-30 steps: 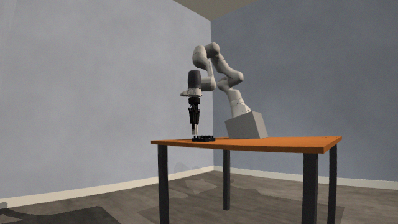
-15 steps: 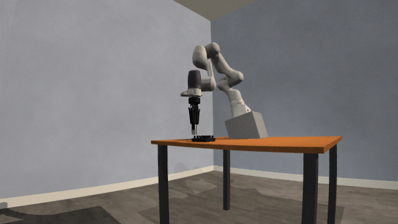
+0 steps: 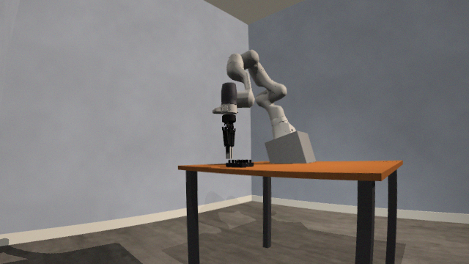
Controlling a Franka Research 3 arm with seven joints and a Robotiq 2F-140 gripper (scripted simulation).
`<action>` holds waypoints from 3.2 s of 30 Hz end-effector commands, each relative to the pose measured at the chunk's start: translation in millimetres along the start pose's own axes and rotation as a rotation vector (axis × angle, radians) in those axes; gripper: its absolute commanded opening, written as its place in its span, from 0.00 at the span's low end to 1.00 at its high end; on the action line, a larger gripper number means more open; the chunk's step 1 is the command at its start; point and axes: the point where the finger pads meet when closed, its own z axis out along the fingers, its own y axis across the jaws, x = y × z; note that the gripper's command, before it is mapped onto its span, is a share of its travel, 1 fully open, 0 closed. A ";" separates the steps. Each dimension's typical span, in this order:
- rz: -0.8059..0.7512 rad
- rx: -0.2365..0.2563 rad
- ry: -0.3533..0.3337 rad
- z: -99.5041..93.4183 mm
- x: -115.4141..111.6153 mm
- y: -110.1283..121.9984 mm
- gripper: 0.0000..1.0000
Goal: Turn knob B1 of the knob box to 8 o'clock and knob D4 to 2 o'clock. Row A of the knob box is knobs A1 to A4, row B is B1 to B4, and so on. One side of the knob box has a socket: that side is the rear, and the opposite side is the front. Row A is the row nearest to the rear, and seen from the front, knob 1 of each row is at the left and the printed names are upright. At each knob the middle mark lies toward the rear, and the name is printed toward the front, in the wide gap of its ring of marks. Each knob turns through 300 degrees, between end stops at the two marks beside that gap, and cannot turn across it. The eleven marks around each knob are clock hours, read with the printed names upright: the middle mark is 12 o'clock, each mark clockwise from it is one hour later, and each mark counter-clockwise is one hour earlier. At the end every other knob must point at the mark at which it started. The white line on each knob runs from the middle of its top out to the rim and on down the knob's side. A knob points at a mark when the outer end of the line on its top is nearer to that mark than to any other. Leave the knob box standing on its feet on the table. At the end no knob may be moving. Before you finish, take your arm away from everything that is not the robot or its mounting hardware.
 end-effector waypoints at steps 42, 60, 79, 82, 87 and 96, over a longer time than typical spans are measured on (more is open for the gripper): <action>0.002 0.001 0.000 3.9 -0.3 -0.5 0.12; 0.002 0.001 0.000 14.2 -0.3 -0.5 0.12; 0.002 0.001 0.000 14.3 -0.3 -0.5 0.12; 0.002 0.001 0.000 14.3 -0.3 -0.5 0.12; 0.002 0.001 0.000 14.3 -0.3 -0.5 0.12; 0.002 0.001 0.000 14.3 -0.3 -0.5 0.12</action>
